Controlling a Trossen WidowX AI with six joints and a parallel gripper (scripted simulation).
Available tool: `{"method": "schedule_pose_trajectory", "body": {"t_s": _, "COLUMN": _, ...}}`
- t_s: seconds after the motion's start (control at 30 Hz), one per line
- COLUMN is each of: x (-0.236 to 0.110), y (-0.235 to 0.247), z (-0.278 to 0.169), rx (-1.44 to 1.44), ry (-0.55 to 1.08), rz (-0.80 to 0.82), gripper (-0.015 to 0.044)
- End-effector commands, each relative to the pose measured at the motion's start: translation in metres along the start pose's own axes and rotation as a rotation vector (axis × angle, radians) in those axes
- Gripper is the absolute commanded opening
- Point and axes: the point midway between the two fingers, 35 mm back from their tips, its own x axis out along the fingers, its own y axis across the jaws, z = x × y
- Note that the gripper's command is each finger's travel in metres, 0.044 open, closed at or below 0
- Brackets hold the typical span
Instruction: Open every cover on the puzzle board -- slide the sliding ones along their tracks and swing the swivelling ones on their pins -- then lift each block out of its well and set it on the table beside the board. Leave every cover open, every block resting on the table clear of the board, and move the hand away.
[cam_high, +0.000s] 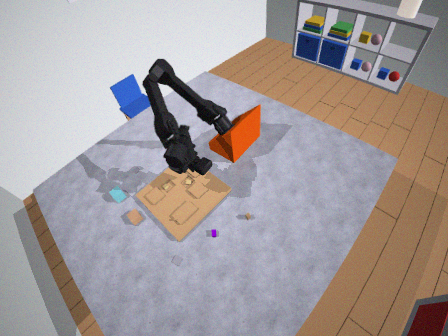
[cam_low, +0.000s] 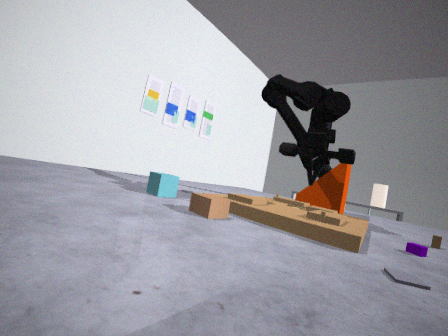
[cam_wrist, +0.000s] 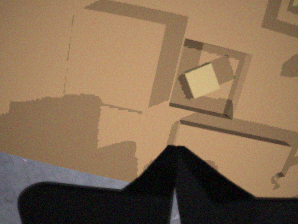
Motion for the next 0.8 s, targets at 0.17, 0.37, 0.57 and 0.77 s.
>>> {"method": "schedule_pose_trajectory", "body": {"t_s": 0.17, "x": -0.002, "y": -0.009, "z": -0.046, "rx": 1.123, "ry": 0.025, "rz": -0.004, "gripper": 0.0}}
{"method": "schedule_pose_trajectory", "body": {"t_s": 0.37, "x": -0.002, "y": -0.012, "z": -0.059, "rx": 1.515, "ry": 0.025, "rz": -0.009, "gripper": 0.0}}
{"method": "schedule_pose_trajectory", "body": {"t_s": 0.57, "x": -0.002, "y": -0.014, "z": -0.064, "rx": 1.716, "ry": 0.025, "rz": -0.012, "gripper": 0.0}}
{"method": "schedule_pose_trajectory", "body": {"t_s": 0.77, "x": -0.002, "y": -0.014, "z": -0.064, "rx": 1.716, "ry": 0.025, "rz": -0.012, "gripper": 0.0}}
